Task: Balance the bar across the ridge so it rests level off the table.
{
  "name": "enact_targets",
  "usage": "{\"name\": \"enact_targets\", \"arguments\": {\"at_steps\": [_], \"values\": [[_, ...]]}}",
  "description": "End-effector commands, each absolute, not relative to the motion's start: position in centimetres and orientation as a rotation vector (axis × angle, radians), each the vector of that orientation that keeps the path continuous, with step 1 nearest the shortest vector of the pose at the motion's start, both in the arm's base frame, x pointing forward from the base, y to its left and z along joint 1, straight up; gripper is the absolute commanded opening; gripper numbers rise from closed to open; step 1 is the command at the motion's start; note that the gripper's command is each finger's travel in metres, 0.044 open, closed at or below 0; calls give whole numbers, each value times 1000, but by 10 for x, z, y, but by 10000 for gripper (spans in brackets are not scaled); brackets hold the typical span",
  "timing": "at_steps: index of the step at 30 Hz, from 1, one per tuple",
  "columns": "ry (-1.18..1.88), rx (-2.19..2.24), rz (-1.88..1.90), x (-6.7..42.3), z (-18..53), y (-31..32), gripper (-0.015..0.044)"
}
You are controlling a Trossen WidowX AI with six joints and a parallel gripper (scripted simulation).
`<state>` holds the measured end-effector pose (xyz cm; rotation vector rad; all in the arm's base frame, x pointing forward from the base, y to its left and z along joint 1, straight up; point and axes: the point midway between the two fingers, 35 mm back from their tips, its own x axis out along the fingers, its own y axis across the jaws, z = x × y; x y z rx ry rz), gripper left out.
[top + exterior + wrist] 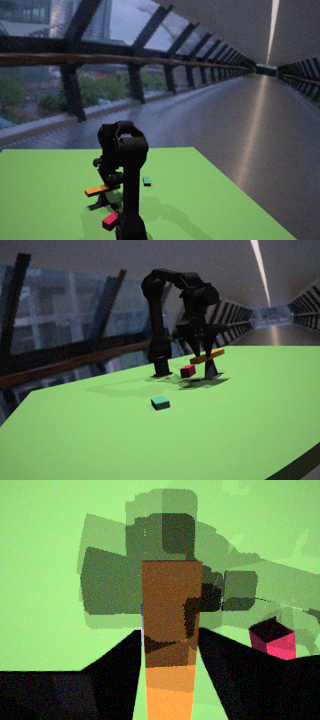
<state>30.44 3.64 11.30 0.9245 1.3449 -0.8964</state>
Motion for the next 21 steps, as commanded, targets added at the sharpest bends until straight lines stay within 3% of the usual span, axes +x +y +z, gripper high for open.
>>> {"name": "enact_targets", "arguments": {"at_steps": [1, 6, 16, 21], "values": [[1345, 925, -896, 304, 113, 36, 185], [1345, 925, -896, 304, 113, 36, 185], [1345, 925, -896, 304, 113, 36, 440], [1345, 925, -896, 307, 129, 37, 440]]}}
